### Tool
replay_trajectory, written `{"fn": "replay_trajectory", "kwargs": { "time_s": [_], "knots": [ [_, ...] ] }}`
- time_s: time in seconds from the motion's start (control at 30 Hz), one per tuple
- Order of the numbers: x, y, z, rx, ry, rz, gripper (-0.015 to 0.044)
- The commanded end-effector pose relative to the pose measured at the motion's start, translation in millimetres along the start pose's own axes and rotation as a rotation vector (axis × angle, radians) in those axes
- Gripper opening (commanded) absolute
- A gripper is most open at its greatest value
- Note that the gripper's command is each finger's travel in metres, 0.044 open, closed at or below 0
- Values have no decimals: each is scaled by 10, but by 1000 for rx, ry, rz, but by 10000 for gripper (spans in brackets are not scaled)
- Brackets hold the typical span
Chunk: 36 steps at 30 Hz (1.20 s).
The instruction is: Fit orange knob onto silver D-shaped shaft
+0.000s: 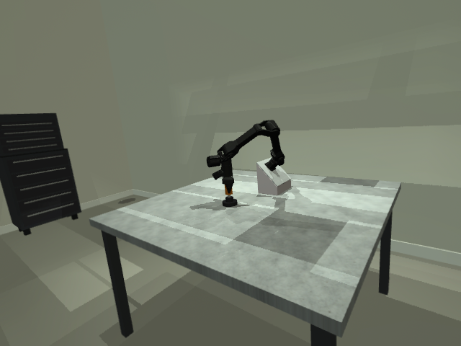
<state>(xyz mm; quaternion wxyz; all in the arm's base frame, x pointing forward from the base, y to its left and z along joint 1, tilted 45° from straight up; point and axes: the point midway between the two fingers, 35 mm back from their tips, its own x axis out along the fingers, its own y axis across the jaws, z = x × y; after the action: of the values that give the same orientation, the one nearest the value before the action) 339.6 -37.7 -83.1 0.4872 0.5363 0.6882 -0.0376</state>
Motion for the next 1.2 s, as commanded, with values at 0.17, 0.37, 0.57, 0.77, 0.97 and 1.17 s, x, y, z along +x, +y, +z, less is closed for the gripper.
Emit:
{"fn": "replay_trajectory", "kwargs": {
  "time_s": [0.17, 0.37, 0.57, 0.77, 0.97, 1.17],
  "knots": [
    [18, 2, -8, -3, 1, 2, 0],
    [23, -4, -9, -3, 1, 2, 0],
    [28, -6, -9, -3, 1, 2, 0],
    [-28, -3, -2, -3, 1, 2, 0],
    [-17, 3, 4, -172, 1, 2, 0],
    [6, -10, 0, -213, 1, 2, 0]
  ]
}}
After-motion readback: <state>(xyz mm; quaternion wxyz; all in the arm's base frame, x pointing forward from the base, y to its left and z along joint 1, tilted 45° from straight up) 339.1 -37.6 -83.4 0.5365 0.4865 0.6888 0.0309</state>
